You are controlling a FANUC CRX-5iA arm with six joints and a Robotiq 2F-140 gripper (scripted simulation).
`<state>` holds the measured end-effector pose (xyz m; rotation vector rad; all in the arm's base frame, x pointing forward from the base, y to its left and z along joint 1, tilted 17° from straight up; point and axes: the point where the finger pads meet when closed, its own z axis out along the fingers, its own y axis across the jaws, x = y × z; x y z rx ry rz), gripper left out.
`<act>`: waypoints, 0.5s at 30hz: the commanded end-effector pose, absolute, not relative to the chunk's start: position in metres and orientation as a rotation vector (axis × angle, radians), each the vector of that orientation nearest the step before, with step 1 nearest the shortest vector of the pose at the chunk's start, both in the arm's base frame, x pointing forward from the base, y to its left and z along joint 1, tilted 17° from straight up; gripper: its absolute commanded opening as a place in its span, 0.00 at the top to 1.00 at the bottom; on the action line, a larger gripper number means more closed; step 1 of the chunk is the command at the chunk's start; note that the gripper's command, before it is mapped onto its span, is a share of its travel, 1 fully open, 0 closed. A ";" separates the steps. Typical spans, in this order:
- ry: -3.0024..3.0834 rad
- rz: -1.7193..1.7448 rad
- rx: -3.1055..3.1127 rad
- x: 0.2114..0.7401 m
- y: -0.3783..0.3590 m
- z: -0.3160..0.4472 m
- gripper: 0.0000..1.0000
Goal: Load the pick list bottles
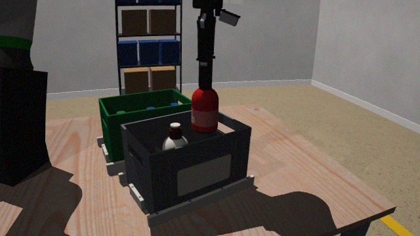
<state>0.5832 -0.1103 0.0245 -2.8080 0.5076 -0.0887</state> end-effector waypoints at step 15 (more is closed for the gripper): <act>0.508 -0.092 -2.809 0.581 -0.118 0.050 0.90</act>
